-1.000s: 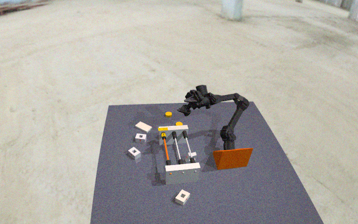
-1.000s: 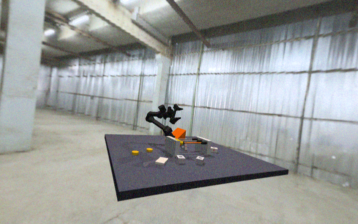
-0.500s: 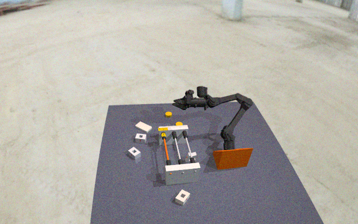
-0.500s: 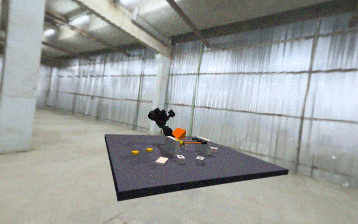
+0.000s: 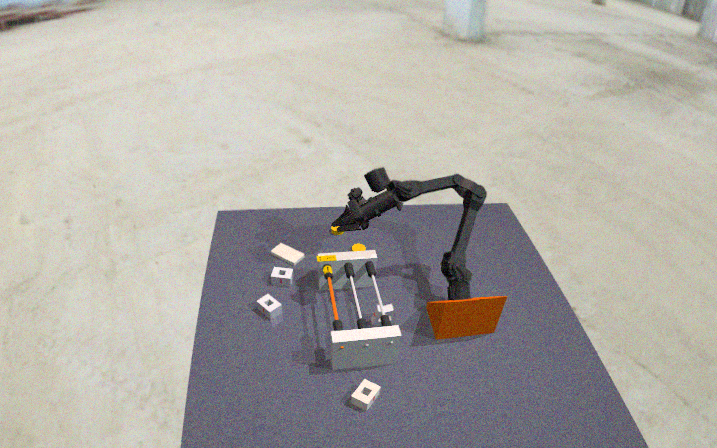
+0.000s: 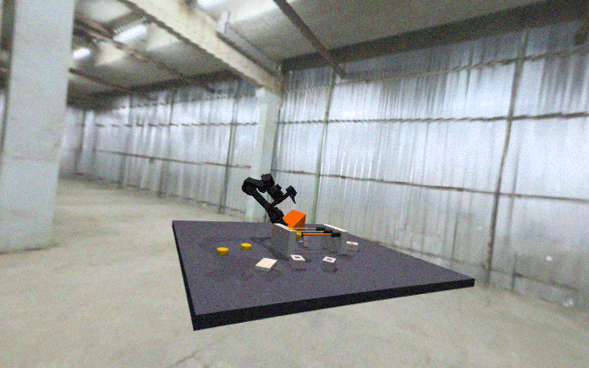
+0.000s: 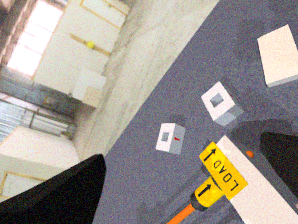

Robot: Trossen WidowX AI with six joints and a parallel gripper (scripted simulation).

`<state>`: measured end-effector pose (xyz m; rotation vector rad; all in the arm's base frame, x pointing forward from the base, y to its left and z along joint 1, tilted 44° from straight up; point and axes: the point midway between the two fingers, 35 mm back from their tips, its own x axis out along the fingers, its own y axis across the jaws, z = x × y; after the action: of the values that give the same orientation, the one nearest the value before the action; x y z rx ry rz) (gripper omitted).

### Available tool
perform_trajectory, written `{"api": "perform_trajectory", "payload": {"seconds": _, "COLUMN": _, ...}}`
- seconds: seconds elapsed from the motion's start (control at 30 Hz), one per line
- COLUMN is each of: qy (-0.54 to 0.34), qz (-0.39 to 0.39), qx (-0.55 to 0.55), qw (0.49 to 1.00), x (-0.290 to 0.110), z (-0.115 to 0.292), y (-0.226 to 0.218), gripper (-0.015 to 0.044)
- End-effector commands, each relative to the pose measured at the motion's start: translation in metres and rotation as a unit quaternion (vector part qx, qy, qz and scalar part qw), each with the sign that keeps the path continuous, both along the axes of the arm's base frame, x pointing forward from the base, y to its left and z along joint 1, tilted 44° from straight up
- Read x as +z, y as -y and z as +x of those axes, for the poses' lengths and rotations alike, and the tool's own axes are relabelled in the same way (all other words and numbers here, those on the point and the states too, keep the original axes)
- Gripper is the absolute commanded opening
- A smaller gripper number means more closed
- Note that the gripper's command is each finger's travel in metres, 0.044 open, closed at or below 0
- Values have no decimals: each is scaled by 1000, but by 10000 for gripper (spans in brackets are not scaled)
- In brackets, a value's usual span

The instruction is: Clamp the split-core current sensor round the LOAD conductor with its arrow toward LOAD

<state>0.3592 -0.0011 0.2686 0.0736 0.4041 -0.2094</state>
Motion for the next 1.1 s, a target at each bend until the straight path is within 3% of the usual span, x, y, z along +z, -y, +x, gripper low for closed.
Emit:
{"api": "perform_trajectory", "payload": {"seconds": 0.0, "qy": -209, "qz": -94, "qx": -125, "qw": 965, "x": -39, "z": 12, "y": -10, "gripper": 440}}
{"api": "perform_trajectory", "payload": {"seconds": 0.3, "qy": -299, "qz": -258, "qx": -188, "qw": 899, "x": -39, "z": 14, "y": -26, "gripper": 440}}
{"api": "perform_trajectory", "payload": {"seconds": 1.07, "qy": -300, "qz": -261, "qx": -188, "qw": 898, "x": -39, "z": 14, "y": -26, "gripper": 440}}
